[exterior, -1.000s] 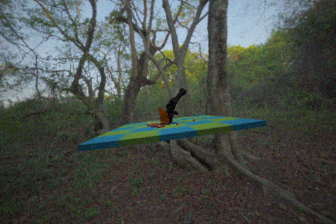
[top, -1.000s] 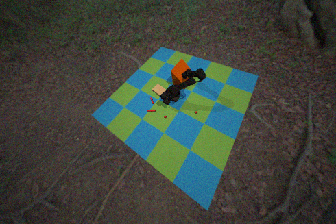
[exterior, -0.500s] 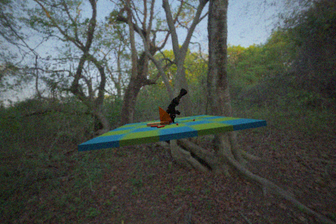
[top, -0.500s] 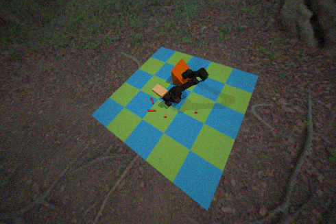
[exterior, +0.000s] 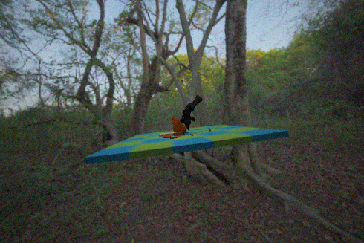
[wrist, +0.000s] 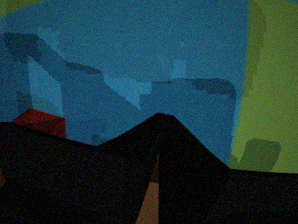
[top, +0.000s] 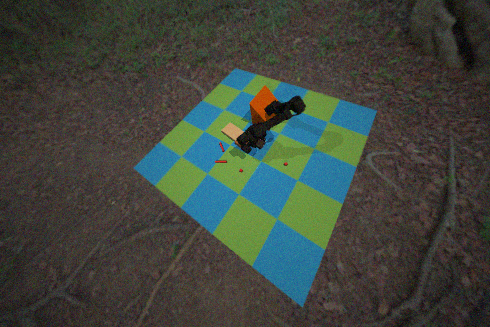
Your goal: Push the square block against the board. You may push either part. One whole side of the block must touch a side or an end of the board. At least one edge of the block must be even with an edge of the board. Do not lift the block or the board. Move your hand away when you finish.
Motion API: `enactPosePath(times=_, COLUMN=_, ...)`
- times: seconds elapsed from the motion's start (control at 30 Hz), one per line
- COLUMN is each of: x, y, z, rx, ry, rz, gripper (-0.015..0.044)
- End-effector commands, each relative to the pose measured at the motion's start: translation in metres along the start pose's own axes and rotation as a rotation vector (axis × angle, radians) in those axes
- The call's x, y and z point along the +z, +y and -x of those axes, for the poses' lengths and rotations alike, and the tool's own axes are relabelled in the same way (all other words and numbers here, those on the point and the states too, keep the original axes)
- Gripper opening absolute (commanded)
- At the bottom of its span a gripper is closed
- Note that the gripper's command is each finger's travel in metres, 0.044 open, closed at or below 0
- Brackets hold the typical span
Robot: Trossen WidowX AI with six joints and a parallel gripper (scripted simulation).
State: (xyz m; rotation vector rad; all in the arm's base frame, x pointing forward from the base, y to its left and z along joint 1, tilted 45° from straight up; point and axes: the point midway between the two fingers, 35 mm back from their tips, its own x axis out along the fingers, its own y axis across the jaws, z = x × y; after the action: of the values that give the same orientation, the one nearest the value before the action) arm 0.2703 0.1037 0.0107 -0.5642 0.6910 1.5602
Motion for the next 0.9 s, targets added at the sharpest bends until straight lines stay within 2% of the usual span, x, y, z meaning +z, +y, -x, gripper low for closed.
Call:
enactPosePath(times=0.0, x=0.002, y=-0.003, z=0.024, rx=-0.019, ry=0.001, rz=0.016, gripper=0.0)
enactPosePath(times=0.2, x=-0.002, y=-0.008, z=0.02, rx=-0.025, ry=-0.003, rz=-0.042, gripper=0.0)
enactPosePath(times=0.87, x=-0.053, y=-0.05, z=0.027, rx=-0.031, ry=0.001, rz=-0.721, gripper=0.0)
